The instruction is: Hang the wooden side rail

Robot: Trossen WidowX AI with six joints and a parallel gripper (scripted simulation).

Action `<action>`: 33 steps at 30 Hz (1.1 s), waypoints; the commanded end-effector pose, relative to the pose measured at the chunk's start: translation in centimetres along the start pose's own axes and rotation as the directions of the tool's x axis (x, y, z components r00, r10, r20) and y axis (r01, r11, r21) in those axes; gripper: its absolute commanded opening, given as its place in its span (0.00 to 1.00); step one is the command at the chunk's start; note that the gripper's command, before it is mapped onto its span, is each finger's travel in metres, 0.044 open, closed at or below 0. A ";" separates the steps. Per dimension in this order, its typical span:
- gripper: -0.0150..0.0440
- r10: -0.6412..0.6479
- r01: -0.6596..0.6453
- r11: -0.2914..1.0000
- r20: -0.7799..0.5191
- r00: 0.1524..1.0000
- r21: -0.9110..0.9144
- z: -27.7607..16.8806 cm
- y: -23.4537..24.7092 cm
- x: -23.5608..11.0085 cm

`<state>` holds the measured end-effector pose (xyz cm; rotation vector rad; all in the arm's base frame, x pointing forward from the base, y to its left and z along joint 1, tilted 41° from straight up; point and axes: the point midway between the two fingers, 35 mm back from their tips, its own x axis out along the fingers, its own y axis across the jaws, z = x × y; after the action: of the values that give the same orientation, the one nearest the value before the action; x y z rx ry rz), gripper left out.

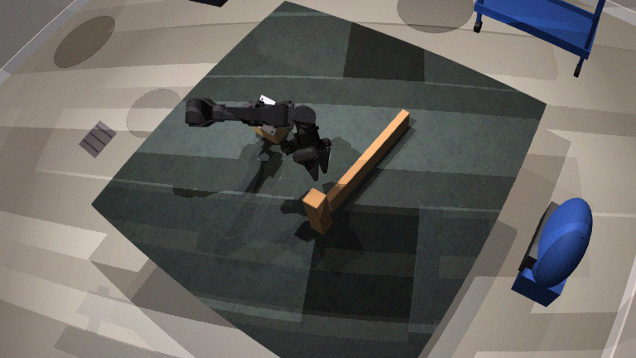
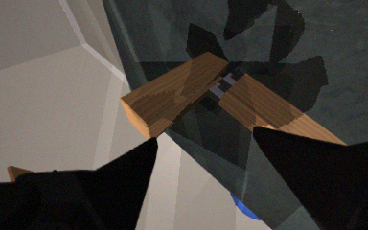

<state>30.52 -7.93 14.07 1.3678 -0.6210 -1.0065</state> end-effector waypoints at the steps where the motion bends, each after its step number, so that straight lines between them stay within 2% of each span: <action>1: 1.00 0.081 -0.010 0.757 0.078 0.994 -0.653 -0.3 -1.0 0.1; 9: 1.00 0.111 0.044 0.528 0.121 0.986 -0.848 -0.1 -1.1 0.0; 17: 1.00 0.132 0.128 0.252 0.165 0.977 -0.959 0.3 -1.4 -0.1; 30: 1.00 0.144 0.258 -0.249 0.228 0.963 -0.933 1.1 -2.0 -0.4; 33: 1.00 0.144 0.263 -0.273 0.231 0.962 -0.925 1.1 -2.1 -0.5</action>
<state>30.35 -7.74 13.75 0.1201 -0.0410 -1.1946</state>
